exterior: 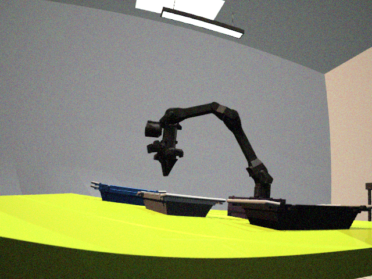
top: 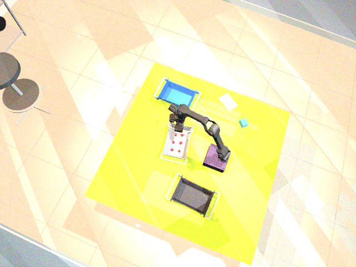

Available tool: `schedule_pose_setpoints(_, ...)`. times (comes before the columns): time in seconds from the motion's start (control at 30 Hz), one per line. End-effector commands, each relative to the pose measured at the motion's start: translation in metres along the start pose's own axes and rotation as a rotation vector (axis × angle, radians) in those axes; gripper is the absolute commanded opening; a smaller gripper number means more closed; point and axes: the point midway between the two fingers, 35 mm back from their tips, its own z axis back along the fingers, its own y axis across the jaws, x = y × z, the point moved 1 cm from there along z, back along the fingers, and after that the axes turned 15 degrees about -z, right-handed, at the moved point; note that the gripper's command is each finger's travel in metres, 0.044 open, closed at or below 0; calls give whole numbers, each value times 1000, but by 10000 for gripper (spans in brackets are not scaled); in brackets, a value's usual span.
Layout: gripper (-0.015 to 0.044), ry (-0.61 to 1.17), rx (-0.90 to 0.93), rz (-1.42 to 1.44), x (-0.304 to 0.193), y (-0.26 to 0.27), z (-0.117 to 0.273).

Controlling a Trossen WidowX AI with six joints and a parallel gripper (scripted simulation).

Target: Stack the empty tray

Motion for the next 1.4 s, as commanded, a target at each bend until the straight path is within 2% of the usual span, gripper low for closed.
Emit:
schedule_pose_setpoints(0.0,90,-37,-6,1,2,0,49)
schedule_pose_setpoints(0.13,90,-50,-8,0,-8,2,95)
schedule_pose_setpoints(0.17,90,-44,-8,18,-1,2,71)
schedule_pose_setpoints(0.2,90,-43,-8,80,0,7,69)
schedule_pose_setpoints(0.63,90,-21,-7,1701,12,154,8)
schedule_pose_setpoints(1.13,90,-26,-5,3090,-18,275,-39)
schedule_pose_setpoints(1.37,90,-27,-5,3142,-20,279,-41)
